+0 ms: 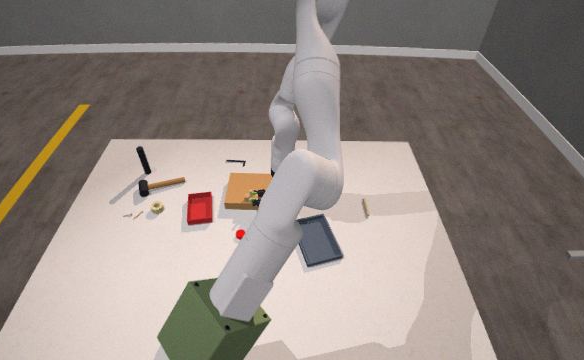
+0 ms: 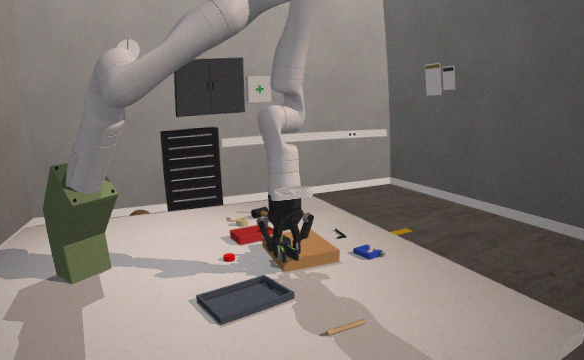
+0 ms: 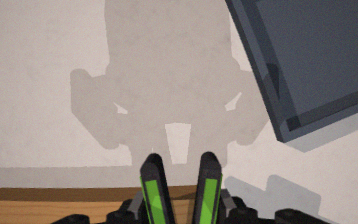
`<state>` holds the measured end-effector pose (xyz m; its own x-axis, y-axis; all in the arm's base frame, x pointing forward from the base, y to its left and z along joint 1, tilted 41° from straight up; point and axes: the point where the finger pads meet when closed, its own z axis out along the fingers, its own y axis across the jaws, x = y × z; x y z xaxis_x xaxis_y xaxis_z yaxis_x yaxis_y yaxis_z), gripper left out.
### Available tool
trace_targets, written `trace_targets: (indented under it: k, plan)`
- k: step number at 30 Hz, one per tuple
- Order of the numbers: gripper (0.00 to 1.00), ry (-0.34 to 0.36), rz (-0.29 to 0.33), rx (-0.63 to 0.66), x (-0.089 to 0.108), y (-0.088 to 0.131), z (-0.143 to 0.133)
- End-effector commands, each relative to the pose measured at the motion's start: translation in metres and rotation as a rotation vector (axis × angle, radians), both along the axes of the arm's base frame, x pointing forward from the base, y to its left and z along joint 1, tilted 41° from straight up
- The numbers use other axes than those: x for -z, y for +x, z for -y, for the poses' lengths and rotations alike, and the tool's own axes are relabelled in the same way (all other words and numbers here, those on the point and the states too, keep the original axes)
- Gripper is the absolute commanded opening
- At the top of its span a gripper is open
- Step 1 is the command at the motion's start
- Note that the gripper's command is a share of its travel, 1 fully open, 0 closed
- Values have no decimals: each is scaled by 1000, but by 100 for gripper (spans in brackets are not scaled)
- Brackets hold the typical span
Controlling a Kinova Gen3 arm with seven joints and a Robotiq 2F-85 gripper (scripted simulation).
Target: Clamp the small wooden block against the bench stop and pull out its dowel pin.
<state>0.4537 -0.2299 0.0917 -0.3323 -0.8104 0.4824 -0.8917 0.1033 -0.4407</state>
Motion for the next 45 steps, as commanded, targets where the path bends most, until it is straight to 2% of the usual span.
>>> trace_targets:
  k: [1, 30, 45]
  plan:
    - [47, -2, 3, 2, 0, 1, 1]
    - [54, -2, 3, 2, 0, 1, 1]
    - [54, -2, 3, 2, 0, 1, 1]
